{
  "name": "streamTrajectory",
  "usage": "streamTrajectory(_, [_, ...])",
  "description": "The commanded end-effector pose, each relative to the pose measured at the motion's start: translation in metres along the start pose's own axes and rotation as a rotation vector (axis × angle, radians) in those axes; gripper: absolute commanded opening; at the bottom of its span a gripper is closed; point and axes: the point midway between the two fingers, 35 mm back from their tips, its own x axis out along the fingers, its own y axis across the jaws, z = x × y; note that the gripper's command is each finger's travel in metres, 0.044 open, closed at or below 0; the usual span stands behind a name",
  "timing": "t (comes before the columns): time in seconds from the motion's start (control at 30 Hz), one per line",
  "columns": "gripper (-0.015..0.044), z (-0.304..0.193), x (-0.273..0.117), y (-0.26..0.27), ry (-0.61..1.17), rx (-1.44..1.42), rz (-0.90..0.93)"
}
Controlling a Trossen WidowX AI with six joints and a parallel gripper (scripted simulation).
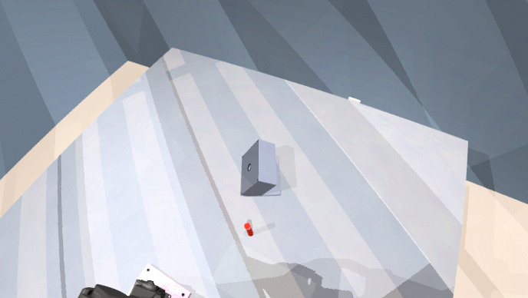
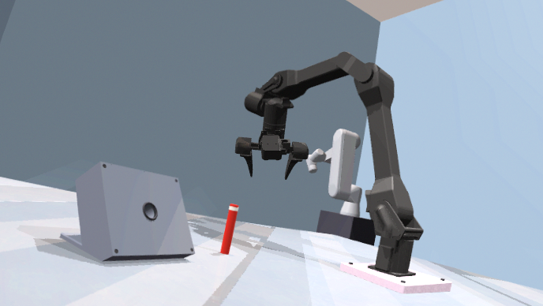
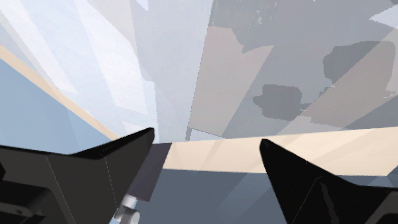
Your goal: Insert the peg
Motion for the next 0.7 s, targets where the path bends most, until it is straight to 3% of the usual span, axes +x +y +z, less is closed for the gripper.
streamTrajectory(0.0, [0.044,0.015,-0.008,-0.013,-0.016,-0.059,-0.031])
streamTrajectory(0.67, [0.044,0.104,-0.044,-0.073,-0.11,-0.387,-0.171])
